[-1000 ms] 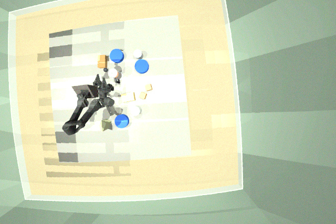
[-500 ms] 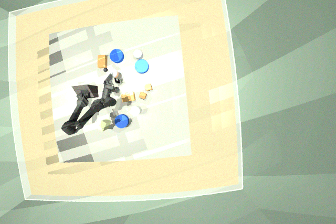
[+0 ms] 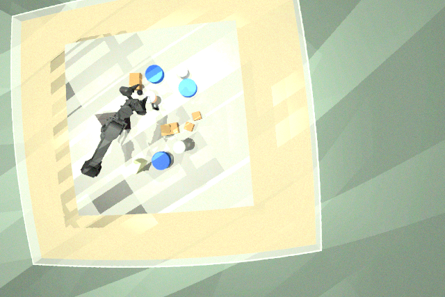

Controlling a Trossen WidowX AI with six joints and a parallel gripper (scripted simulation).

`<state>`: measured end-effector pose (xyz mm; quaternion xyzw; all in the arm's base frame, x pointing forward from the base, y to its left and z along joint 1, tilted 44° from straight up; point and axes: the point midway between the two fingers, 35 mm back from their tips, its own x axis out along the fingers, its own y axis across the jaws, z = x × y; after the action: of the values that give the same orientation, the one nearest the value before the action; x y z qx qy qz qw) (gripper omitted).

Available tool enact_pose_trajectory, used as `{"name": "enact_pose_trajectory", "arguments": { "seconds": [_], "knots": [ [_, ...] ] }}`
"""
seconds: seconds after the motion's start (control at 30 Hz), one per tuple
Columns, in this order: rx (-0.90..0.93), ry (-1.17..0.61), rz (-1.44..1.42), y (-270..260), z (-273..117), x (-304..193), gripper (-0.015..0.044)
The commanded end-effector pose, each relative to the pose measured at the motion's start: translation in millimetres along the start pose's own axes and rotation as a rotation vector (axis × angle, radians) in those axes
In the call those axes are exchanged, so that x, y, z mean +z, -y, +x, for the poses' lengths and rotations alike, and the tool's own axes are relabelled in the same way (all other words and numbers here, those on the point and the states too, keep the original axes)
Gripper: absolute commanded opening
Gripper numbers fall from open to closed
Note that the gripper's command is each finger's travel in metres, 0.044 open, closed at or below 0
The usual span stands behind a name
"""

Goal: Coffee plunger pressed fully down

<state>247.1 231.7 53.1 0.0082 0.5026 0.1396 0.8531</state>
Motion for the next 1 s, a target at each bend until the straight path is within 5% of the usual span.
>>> {"name": "enact_pose_trajectory", "arguments": {
  "seconds": [0.0,0.3,0.97],
  "knots": [
    [-0.142,0.042,-0.234,-10.3,-11.2,-6.7,0.044],
    [-0.407,0.235,-0.821,-62.1,-69.0,-20.6,0.044],
    [-0.413,0.24,-0.832,-14.4,-34.5,-40.7,0.044]
  ]
}}
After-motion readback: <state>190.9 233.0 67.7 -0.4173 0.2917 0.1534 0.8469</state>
